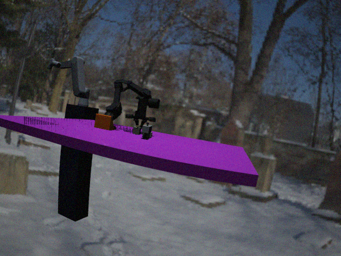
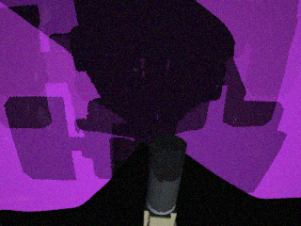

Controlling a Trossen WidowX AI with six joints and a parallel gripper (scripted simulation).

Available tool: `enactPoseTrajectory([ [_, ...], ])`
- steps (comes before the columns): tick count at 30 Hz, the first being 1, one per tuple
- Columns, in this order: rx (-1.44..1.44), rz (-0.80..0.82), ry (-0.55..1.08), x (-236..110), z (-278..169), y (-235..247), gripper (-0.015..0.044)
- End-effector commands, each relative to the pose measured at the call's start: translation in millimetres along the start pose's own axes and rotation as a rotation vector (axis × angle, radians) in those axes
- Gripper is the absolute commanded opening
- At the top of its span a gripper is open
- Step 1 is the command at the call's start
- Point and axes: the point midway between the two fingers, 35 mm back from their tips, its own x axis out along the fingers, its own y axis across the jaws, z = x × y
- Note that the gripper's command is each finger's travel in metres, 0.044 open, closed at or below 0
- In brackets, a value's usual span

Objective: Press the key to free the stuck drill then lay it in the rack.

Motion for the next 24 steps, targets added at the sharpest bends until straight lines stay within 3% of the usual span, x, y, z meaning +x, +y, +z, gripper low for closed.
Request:
enactPoseTrajectory([
  [1, -0.011, 0.017, -0.007, 7, -2, 4, 0.0],
  [5, -0.011, 0.017, -0.007, 7, -2, 4, 0.0],
  [21, 0.0, 0.0, 0.0, 0, 0, 0, 0.042],
  [24, -0.003, 0.005, 0.0, -5, 0, 0, 0.044],
])
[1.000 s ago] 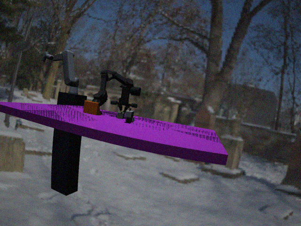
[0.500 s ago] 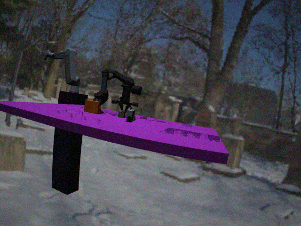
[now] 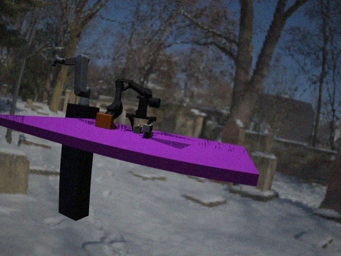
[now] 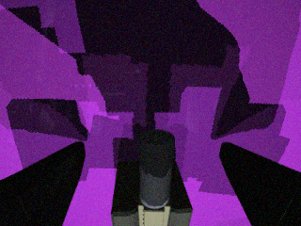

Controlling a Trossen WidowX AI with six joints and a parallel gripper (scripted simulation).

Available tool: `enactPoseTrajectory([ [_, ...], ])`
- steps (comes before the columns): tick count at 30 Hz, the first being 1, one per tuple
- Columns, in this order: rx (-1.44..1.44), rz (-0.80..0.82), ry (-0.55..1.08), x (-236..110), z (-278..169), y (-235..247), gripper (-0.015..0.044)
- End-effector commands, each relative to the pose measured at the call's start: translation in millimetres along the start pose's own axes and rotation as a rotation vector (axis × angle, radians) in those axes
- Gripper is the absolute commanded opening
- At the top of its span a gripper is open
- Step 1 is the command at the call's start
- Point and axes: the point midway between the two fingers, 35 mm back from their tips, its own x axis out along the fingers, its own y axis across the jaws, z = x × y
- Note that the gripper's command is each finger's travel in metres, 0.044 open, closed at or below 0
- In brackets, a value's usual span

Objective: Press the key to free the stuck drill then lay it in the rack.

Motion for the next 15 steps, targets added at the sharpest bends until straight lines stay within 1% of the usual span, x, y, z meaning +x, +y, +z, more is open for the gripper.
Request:
enactPoseTrajectory([
  [1, -0.005, 0.007, 0.002, -9, -1, -1, 0.044],
  [15, -0.01, 0.018, -0.001, -62, -1, 0, 0.044],
])
